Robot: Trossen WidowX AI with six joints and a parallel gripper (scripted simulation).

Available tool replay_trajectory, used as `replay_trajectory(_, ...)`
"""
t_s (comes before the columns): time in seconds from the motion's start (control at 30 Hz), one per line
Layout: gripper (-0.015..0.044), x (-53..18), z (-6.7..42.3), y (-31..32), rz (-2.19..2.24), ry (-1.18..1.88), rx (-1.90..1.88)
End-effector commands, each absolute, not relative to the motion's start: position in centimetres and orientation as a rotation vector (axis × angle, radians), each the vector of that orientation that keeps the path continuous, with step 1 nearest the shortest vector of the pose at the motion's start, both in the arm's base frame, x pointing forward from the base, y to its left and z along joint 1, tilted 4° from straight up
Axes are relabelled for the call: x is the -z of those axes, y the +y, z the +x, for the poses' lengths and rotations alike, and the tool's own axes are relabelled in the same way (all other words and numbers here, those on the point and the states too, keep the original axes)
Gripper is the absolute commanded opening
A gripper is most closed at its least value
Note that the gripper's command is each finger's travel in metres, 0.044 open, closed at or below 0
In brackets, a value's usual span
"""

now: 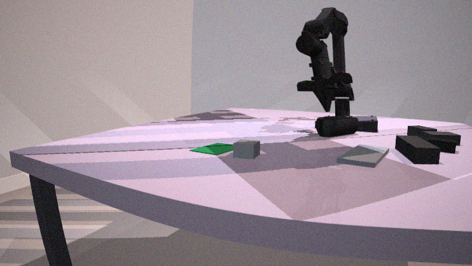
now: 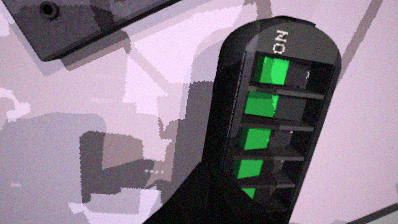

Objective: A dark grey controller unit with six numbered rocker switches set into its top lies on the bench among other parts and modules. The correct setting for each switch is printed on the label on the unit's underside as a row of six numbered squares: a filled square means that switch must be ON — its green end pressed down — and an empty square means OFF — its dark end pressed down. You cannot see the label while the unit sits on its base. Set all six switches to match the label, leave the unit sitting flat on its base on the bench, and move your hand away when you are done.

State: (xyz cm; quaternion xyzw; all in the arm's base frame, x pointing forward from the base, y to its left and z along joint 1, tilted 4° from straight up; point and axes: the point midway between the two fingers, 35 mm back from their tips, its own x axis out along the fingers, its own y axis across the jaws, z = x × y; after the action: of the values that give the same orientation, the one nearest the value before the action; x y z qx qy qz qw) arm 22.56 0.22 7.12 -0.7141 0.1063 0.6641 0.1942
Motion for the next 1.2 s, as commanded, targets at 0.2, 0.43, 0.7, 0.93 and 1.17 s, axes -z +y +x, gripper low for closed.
replay_trajectory(0.2, 0.0, -6.1, 22.5, 0.0, -2.006, 0.27, -1.849)
replay_trajectory(0.43, 0.0, -4.7, 22.6, -0.1, -2.004, 0.27, -1.852)
replay_trajectory(0.7, 0.0, -3.1, 22.5, -0.2, -2.0, 0.271, -1.856)
replay_trajectory(0.93, 0.0, -2.1, 22.5, -0.3, -1.998, 0.271, -1.859)
replay_trajectory(1.17, 0.0, -2.1, 22.5, -0.3, -1.998, 0.271, -1.859)
